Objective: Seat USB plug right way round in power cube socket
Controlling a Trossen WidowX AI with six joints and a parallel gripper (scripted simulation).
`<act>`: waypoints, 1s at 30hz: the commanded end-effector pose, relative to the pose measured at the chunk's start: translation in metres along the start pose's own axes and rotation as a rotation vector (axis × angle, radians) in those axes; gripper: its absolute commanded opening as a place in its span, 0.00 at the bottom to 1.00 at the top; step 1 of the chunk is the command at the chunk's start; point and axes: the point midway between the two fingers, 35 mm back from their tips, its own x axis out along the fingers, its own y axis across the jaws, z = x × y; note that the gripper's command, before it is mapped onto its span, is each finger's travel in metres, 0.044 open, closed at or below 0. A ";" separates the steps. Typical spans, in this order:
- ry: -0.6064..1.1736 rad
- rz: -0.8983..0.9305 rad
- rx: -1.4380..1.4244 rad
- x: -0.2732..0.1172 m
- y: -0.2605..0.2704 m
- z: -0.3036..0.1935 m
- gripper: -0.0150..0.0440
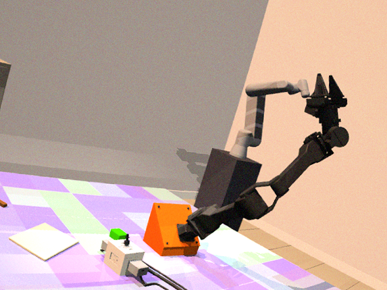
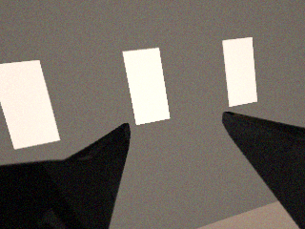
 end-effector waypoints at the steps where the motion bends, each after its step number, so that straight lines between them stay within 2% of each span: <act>1: 0.003 -0.005 0.004 0.001 -0.001 0.001 0.98; 6: -0.017 -0.084 0.212 0.031 -0.005 0.035 1.00; 11: -0.159 -0.154 0.569 0.071 -0.024 0.105 1.00; 17: -0.387 -0.218 0.904 0.103 -0.079 0.183 1.00; 24: -0.696 -0.271 1.145 0.109 -0.171 0.261 1.00; 30: -1.017 -0.311 1.256 0.088 -0.254 0.315 1.00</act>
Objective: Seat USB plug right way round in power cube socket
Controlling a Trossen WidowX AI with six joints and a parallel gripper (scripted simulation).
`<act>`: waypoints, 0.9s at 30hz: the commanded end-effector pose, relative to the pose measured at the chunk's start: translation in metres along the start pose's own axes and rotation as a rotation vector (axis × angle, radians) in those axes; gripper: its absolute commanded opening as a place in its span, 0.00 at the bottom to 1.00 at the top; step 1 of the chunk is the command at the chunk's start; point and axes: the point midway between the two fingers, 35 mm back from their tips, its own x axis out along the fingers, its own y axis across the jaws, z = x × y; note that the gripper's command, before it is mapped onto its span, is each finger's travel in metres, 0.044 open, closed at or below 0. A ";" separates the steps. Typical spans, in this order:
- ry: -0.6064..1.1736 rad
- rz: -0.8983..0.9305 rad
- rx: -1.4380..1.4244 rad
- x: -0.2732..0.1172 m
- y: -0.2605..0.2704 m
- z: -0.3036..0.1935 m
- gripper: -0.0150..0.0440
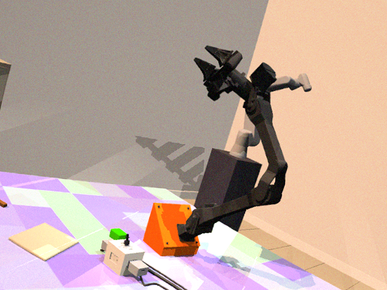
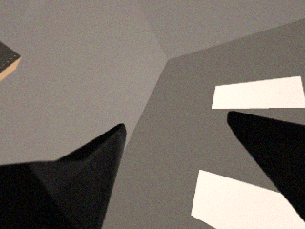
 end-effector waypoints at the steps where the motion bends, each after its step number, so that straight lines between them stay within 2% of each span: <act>1: -0.197 0.073 0.133 0.040 0.021 0.061 1.00; 8: -0.535 0.224 0.280 0.073 0.038 0.175 1.00; 14: -0.836 0.398 0.351 0.070 0.045 0.279 1.00; 20: -1.141 0.624 0.364 0.034 0.049 0.378 1.00; 27: -1.489 0.977 0.280 -0.048 0.052 0.470 1.00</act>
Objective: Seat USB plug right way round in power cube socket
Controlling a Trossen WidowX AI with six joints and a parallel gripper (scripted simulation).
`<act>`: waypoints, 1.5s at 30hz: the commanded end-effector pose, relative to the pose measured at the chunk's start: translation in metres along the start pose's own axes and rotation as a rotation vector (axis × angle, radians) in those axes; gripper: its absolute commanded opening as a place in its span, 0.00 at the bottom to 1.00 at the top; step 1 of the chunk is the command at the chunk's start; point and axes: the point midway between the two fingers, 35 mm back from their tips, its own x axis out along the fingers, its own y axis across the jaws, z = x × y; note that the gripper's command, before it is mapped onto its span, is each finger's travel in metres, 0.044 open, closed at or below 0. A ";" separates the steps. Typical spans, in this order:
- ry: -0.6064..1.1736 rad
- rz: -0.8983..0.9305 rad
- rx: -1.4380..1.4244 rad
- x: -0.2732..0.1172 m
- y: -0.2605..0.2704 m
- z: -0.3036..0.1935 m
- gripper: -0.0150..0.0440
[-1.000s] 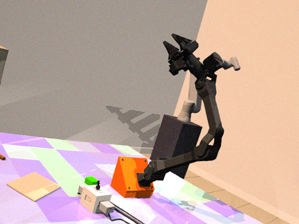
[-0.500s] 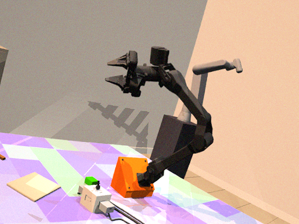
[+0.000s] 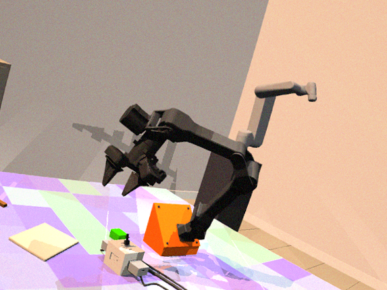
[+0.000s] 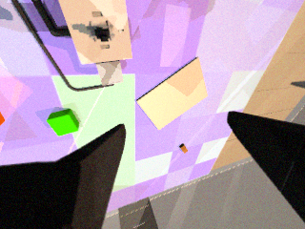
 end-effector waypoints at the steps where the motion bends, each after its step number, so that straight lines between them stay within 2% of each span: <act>1: -0.161 0.270 0.041 0.047 0.032 0.049 1.00; 5: -0.204 0.356 0.051 0.055 0.044 0.067 1.00; 22: -0.204 0.356 0.051 0.055 0.046 0.068 1.00; 45: -0.205 0.355 0.051 0.076 0.054 0.073 1.00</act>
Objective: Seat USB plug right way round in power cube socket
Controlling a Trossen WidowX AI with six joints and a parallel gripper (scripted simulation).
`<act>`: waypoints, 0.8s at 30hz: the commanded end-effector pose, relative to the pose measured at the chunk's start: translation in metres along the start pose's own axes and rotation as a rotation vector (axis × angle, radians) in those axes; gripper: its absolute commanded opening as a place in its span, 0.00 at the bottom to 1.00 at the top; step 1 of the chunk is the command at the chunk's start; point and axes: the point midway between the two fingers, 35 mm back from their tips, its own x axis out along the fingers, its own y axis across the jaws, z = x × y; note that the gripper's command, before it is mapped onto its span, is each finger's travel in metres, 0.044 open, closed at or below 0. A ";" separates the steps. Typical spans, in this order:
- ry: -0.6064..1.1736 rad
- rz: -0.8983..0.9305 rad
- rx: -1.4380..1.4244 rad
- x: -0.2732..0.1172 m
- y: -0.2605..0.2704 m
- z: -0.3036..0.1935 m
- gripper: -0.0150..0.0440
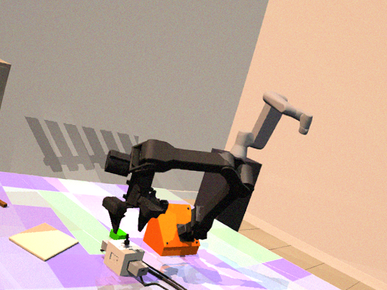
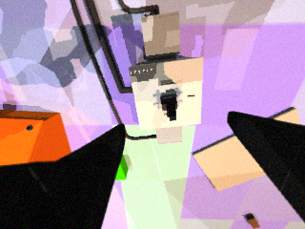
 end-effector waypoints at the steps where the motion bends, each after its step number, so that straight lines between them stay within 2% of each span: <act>1: -0.005 -0.001 0.003 0.005 0.001 0.002 1.00; 10: -0.005 -0.001 0.003 0.011 0.001 0.002 1.00; 24: -0.001 0.001 -0.001 0.009 0.000 0.000 0.38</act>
